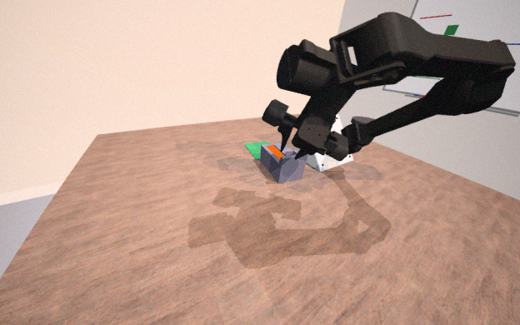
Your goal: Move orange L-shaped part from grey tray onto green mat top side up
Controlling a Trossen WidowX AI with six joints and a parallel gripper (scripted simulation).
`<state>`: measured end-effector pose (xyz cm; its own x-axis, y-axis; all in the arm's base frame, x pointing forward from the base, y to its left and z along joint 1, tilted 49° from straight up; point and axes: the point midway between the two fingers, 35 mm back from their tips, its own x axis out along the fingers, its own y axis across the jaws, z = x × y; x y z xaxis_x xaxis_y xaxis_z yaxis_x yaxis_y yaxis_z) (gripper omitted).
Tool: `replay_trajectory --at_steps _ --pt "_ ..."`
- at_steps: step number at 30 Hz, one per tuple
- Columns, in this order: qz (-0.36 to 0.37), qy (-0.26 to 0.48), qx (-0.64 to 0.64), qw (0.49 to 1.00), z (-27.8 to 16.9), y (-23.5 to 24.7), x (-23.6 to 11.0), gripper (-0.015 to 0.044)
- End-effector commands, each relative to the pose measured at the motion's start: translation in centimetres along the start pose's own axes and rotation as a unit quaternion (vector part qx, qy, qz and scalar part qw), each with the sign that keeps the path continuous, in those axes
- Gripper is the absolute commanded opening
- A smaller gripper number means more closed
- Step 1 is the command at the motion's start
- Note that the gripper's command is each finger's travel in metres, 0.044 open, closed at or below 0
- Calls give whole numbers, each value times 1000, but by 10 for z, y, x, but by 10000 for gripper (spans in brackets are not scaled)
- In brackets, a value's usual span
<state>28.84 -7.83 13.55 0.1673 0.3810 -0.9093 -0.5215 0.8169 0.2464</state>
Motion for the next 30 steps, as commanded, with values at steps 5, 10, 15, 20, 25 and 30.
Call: replay_trajectory --at_steps 5,10,15,20,25,30 --pt "200 -32 403 892 -79 -7 -1 180" --pt "210 -35 423 881 -82 -7 -2 180" --pt "210 -35 423 881 -82 -7 -2 180" --pt "210 -35 423 881 -80 -6 4 180" --pt "209 -36 423 881 -68 8 44 180" --pt "211 -36 422 881 -63 19 65 180"
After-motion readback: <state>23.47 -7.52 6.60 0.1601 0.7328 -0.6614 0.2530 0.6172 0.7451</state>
